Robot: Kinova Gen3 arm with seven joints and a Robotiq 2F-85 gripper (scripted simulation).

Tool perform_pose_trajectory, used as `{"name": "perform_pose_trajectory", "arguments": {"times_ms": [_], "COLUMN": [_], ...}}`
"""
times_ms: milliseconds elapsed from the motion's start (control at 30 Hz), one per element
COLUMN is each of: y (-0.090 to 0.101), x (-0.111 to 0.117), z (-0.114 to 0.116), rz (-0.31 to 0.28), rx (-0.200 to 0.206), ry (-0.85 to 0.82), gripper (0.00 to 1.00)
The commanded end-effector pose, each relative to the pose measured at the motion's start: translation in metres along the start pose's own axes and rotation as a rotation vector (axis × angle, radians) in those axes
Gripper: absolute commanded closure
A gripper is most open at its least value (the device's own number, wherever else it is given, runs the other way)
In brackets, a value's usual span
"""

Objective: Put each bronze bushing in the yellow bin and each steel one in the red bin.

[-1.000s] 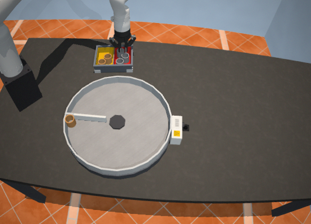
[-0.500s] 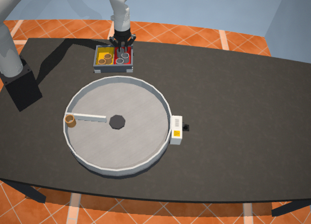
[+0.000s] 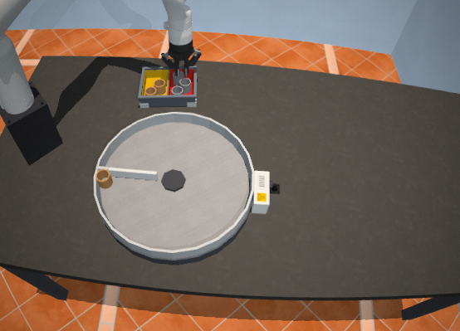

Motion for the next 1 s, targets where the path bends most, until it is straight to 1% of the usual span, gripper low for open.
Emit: {"name": "perform_pose_trajectory", "arguments": {"times_ms": [0, 967], "y": [0.0022, 0.0093], "x": [0.0006, 0.0005], "z": [0.0011, 0.001], "rz": [0.001, 0.001], "rx": [-0.003, -0.003], "ry": [0.0, 0.0], "gripper": [0.81, 0.81]}}
Point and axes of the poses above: the point where the finger pads meet when closed, its own y axis back along the fingers, its own z axis across the jaws, x = y × z, the point moved 1 cm from there along y, back along the fingers, and after that the axes turned 10 degrees about y, right-handed, at the moved point
